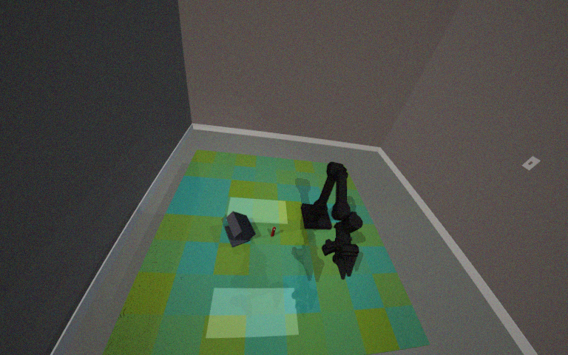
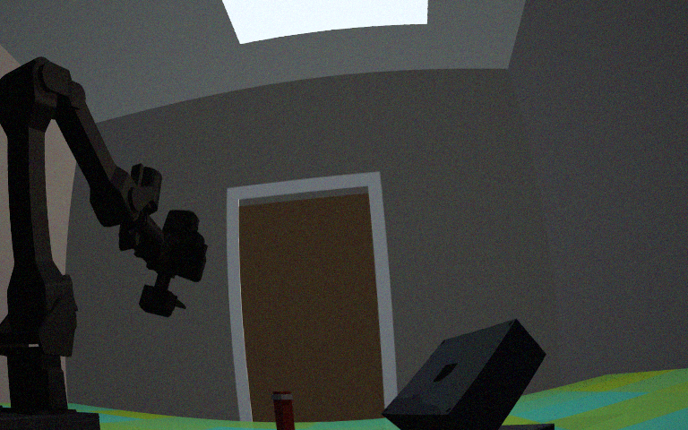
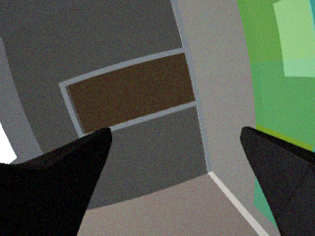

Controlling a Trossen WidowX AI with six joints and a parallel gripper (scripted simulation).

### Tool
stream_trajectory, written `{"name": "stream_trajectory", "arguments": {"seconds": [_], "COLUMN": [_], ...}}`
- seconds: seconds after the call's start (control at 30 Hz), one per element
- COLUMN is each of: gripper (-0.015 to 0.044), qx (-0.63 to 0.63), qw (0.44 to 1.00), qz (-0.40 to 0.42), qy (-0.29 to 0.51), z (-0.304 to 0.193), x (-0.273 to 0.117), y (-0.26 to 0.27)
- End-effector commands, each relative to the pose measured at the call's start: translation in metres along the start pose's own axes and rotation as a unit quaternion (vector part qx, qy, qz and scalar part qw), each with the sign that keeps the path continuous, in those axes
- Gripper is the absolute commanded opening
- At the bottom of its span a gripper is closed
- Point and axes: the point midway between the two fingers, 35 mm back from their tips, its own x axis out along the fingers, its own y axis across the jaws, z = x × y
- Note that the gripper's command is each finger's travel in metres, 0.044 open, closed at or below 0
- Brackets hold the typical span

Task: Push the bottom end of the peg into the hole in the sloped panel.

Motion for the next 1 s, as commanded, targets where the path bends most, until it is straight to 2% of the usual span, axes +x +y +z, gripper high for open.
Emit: {"name": "stream_trajectory", "arguments": {"seconds": [0.0,0.53,0.97], "gripper": [0.044,0.044,0.044], "qx": [0.023,0.121,0.222], "qw": [0.999,0.977,0.931], "qz": [-0.017,-0.095,-0.15], "qy": [-0.027,-0.147,-0.248], "z": [0.021,0.108,0.174], "x": [0.003,-0.001,-0.021], "y": [0.0,-0.023,-0.047]}}
